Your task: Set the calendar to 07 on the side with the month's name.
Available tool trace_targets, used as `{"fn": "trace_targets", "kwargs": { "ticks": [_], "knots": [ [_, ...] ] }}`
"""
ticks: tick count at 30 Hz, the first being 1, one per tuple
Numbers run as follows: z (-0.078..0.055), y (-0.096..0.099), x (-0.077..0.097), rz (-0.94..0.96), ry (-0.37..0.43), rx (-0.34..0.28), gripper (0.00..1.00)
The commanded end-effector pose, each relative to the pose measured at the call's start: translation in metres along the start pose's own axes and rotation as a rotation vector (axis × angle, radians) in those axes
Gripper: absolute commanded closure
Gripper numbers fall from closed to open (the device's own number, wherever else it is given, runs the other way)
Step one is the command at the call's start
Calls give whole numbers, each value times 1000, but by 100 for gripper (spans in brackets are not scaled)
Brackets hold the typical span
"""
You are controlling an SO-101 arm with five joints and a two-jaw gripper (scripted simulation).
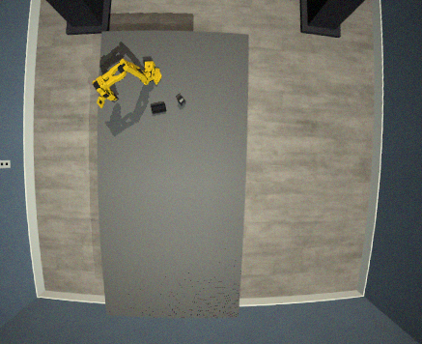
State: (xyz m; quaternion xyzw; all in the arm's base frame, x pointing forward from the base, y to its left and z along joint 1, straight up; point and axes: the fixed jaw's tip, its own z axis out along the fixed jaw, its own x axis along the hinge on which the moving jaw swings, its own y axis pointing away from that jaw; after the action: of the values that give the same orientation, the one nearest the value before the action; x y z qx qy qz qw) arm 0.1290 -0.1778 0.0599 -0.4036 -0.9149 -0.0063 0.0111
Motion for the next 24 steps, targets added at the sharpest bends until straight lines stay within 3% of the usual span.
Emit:
{"fn": "trace_targets", "kwargs": {
  "ticks": [1,24],
  "knots": [
    [-15,-2,-7,98,-75,6,100],
    [-15,-3,-8,329,-75,-2,100]
  ]
}}
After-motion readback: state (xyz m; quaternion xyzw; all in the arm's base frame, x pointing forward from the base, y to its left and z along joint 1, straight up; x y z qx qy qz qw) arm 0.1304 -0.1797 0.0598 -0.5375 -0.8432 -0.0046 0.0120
